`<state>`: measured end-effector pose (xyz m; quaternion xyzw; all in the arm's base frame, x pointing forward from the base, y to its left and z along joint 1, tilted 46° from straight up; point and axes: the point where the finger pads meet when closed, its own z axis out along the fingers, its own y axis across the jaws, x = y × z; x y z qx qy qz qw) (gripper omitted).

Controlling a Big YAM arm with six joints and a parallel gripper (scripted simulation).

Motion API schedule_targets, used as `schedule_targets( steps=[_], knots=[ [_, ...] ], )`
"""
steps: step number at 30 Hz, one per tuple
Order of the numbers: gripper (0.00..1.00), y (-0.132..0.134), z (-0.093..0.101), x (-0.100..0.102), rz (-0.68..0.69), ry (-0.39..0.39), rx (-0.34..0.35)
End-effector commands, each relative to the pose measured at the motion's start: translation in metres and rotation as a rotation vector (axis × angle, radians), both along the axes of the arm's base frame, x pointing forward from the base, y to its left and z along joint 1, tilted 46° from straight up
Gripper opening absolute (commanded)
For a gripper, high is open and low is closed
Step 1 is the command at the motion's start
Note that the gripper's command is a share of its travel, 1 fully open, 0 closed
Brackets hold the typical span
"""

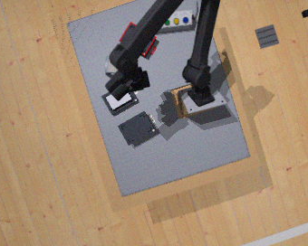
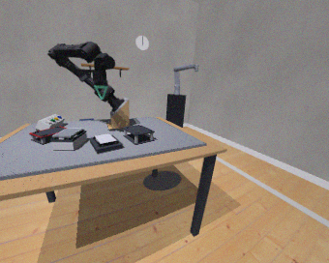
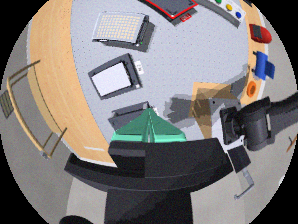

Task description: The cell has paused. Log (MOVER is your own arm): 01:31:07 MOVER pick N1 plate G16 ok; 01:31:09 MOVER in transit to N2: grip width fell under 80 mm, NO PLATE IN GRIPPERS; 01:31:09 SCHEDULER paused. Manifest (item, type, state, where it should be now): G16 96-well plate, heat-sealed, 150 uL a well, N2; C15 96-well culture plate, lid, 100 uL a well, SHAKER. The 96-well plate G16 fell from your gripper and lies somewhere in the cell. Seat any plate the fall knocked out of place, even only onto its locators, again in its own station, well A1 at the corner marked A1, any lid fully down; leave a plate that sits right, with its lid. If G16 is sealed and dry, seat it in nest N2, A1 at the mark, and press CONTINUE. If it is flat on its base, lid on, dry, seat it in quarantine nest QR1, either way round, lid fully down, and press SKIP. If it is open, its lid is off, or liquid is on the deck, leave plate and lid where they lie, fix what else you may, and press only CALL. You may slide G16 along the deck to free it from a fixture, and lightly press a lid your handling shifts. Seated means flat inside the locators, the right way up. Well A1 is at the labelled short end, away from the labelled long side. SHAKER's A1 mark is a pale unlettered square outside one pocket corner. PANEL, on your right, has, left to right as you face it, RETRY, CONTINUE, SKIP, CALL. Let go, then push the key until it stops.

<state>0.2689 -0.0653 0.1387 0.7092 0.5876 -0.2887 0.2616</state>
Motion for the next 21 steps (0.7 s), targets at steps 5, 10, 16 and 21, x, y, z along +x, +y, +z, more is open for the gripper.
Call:
schedule_targets(
  steps=[5,10,16,21],
  knots=[
    [0.00,-0.0028,-0.0014,-0.0021,-0.015,-0.016,0.000],
    [0.00,-0.0028,-0.0014,-0.0021,-0.015,-0.016,0.000],
    [0.00,-0.0028,-0.0014,-0.0021,-0.015,-0.016,0.000],
    [0.00,-0.0077,0.0053,-0.0074,-0.026,-0.014,-0.007]
  ],
)
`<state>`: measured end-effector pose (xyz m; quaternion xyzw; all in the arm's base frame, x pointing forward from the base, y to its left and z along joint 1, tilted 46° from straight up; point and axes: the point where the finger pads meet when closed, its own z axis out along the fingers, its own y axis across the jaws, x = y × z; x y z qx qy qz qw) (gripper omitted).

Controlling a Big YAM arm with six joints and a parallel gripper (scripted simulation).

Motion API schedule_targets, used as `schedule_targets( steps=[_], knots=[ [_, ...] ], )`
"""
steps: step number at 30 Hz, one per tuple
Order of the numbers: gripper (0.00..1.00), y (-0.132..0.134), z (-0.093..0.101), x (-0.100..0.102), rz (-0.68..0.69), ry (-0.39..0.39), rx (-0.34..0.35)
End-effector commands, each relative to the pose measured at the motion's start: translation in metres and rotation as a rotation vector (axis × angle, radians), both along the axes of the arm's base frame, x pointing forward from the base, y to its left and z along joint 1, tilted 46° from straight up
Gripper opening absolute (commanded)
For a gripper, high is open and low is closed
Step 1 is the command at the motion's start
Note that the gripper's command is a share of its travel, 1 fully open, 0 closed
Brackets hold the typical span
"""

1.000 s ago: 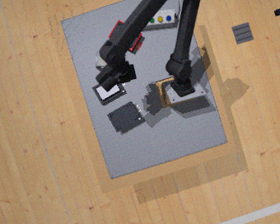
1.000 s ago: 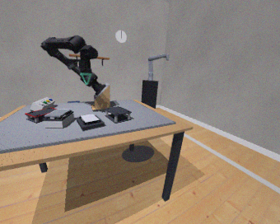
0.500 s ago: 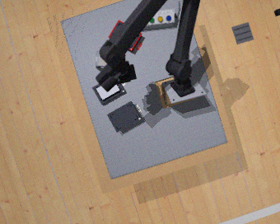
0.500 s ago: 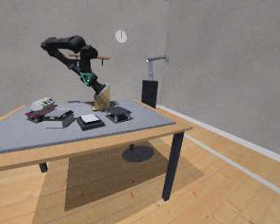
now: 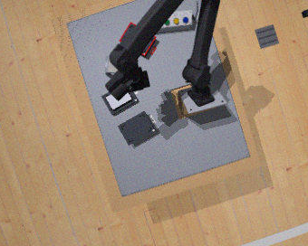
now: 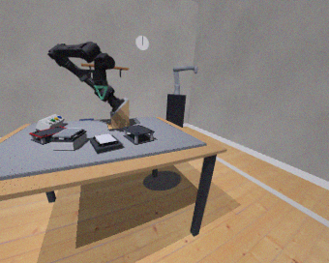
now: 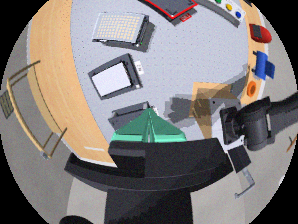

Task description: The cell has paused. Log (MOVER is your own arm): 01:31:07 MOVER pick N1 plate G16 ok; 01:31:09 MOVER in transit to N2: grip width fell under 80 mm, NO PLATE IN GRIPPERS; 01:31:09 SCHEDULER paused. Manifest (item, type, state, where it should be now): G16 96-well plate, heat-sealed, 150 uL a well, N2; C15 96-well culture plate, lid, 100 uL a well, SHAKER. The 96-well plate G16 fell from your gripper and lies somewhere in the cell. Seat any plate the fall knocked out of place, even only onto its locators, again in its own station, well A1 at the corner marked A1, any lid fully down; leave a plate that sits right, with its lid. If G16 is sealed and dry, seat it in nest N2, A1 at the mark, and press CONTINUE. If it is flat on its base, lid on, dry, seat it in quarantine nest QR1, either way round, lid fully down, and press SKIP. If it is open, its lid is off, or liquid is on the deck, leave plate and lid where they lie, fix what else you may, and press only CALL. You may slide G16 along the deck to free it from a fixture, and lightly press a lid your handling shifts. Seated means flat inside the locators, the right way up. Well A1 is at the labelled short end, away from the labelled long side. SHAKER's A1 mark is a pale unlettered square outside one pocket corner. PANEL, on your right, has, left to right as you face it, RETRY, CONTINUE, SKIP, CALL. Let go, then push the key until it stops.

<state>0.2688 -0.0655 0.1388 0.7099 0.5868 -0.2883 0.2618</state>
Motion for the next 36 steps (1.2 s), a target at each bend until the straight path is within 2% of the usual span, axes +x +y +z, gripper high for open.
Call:
schedule_targets(
  steps=[1,7,13,15,18,27,30,32,33,36],
  knots=[
    [0.00,-0.011,0.009,-0.009,-0.032,-0.019,-0.009],
    [0.00,-0.029,0.030,-0.020,-0.087,-0.073,-0.018],
    [0.00,-0.047,0.051,-0.030,-0.078,-0.066,-0.017],
    [0.00,-0.047,0.051,-0.030,-0.078,-0.066,-0.017],
    [0.00,-0.057,0.077,-0.022,-0.079,-0.110,-0.015],
    [0.00,-0.086,0.109,-0.038,-0.079,-0.122,-0.022],
    [0.00,-0.092,0.116,-0.053,-0.079,-0.105,-0.021],
    [0.00,-0.092,0.116,-0.053,-0.079,-0.105,-0.021],
    [0.00,-0.093,0.111,-0.061,-0.079,-0.085,-0.019],
    [0.00,-0.099,0.118,-0.073,-0.079,-0.083,-0.019]
  ],
)
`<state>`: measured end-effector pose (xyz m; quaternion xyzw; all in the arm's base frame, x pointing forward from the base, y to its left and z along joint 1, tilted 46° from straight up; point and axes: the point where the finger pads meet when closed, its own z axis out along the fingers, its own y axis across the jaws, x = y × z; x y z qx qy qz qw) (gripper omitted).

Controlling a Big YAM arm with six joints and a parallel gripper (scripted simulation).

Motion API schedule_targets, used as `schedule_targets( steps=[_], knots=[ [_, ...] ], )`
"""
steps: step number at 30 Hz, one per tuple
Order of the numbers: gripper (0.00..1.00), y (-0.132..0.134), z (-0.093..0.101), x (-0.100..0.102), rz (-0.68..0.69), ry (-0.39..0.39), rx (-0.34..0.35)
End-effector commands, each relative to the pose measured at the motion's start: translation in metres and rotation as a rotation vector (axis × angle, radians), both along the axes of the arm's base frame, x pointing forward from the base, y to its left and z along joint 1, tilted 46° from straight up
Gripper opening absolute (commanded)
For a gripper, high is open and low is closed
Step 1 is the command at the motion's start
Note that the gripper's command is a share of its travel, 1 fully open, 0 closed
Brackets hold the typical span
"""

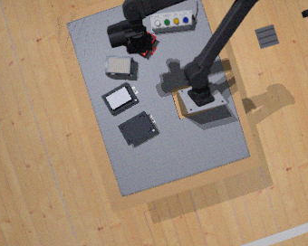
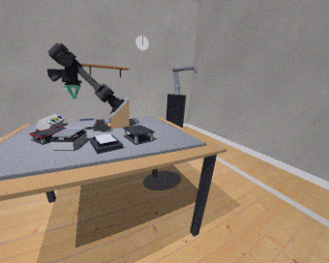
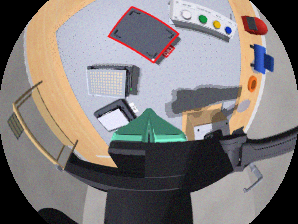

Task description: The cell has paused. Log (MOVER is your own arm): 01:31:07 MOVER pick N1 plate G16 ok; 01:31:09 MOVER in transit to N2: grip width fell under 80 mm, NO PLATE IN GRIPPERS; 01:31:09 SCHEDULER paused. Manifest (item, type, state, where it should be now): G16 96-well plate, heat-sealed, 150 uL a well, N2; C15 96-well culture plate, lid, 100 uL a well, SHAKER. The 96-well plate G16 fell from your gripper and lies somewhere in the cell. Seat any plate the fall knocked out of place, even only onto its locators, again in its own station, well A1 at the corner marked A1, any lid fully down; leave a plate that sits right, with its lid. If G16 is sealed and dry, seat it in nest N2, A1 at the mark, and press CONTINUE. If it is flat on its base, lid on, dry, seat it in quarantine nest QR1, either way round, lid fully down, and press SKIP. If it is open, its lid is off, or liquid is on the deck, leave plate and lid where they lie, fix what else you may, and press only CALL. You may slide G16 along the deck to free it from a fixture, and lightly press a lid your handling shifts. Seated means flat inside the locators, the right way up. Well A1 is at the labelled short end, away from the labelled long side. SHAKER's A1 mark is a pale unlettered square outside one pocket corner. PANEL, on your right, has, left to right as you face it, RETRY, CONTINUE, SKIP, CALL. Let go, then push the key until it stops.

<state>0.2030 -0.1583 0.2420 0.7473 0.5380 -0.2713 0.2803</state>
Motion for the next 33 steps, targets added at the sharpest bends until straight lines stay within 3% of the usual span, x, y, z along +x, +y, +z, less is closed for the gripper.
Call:
schedule_targets(
  steps=[1,8,21,24,28,33],
  knots=[
    [0.00,-0.009,0.019,-0.010,0.014,0.007,-0.005],
    [0.00,-0.025,0.048,-0.029,0.015,-0.039,-0.018],
    [0.00,-0.047,0.081,-0.072,0.014,-0.036,-0.034],
    [0.00,-0.049,0.086,-0.087,0.014,-0.035,-0.038],
    [0.00,-0.048,0.071,-0.110,0.015,0.004,-0.017],
    [0.00,-0.050,0.074,-0.125,0.015,0.007,-0.018]
  ],
)
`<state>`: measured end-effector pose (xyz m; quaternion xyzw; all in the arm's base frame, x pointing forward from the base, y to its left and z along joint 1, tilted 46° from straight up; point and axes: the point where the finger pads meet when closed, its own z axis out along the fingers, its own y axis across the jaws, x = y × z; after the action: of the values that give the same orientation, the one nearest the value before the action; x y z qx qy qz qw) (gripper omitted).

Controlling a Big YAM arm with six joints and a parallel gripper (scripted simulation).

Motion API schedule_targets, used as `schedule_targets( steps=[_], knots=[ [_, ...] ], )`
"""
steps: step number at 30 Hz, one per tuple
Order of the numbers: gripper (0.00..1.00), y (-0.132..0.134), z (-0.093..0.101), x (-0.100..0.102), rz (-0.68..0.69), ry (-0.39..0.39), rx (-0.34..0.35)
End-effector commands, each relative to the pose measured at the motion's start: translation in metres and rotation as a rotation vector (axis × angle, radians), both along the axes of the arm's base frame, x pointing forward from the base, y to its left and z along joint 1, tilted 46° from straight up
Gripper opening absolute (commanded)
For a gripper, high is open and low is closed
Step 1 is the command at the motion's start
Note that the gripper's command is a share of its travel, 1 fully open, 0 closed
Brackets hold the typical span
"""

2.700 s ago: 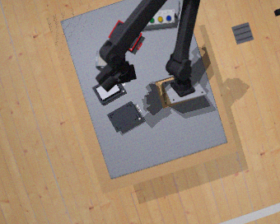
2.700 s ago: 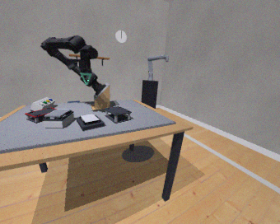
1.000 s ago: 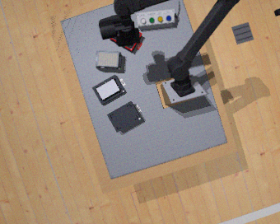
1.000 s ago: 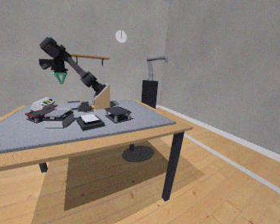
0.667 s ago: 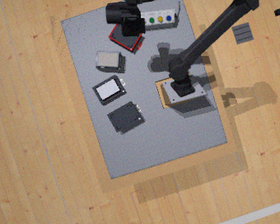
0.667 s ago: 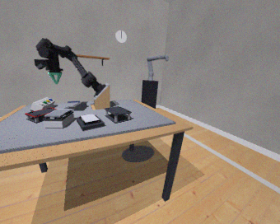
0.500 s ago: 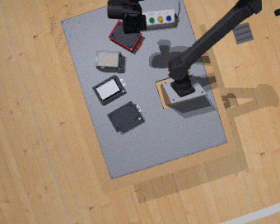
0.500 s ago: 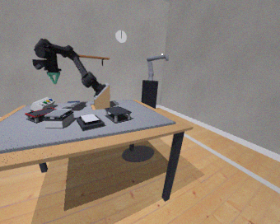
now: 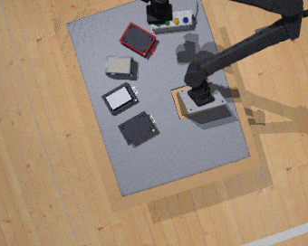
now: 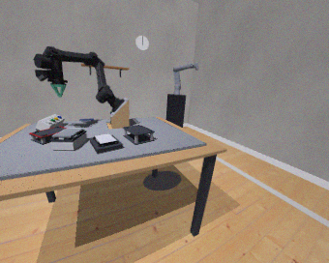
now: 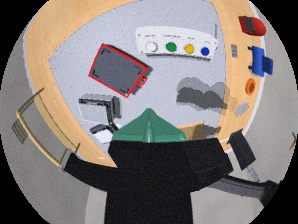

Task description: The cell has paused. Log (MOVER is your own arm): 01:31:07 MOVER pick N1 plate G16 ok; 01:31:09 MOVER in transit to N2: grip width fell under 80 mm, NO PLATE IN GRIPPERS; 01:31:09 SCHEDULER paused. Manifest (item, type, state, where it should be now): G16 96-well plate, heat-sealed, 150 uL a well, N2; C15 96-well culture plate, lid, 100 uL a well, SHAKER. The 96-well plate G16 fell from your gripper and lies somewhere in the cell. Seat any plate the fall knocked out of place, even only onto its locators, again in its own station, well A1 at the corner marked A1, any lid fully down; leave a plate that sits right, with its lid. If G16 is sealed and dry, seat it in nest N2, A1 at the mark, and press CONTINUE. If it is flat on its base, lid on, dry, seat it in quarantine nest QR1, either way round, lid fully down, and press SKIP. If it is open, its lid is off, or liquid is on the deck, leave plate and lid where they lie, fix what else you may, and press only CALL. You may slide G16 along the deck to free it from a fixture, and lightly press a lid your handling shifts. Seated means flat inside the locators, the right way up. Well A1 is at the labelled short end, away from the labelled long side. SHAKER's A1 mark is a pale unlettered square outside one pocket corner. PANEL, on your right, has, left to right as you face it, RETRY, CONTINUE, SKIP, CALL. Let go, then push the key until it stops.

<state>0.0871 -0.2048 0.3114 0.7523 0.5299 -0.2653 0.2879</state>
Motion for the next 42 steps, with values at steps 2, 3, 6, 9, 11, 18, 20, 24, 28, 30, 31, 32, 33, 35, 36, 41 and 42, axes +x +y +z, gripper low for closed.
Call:
schedule_targets(
  steps=[2,3,6,9,11,18,20,24,28,30,31,32,33,35,36,41,42],
  knots=[
    [0.00,-0.004,0.007,-0.019,0.024,0.032,-0.014],
    [0.00,-0.004,0.009,-0.023,0.024,0.033,-0.015],
    [0.00,-0.006,0.013,-0.038,0.024,0.034,-0.018],
    [0.00,-0.007,0.018,-0.052,0.023,0.037,-0.022],
    [0.00,-0.008,0.021,-0.062,0.023,0.039,-0.024],
    [0.00,-0.009,0.057,-0.085,0.022,0.035,-0.082],
    [0.00,-0.010,0.057,-0.085,0.022,0.036,-0.079],
    [0.00,-0.010,0.039,-0.083,0.025,0.040,-0.034],
    [0.00,-0.010,0.039,-0.083,0.025,0.040,-0.034],
    [0.00,-0.010,0.039,-0.083,0.025,0.040,-0.034],
    [0.00,-0.010,0.039,-0.083,0.025,0.040,-0.034],
    [0.00,-0.020,0.038,-0.084,0.023,0.047,-0.033],
    [0.00,-0.025,0.021,-0.085,0.024,0.053,-0.003],
    [0.00,-0.034,0.018,-0.086,0.025,0.054,-0.003],
    [0.00,-0.039,0.016,-0.086,0.025,0.054,-0.003],
    [0.00,-0.063,0.009,-0.089,0.025,0.054,-0.003],
    [0.00,-0.068,0.007,-0.089,0.025,0.054,-0.003]
  ],
)
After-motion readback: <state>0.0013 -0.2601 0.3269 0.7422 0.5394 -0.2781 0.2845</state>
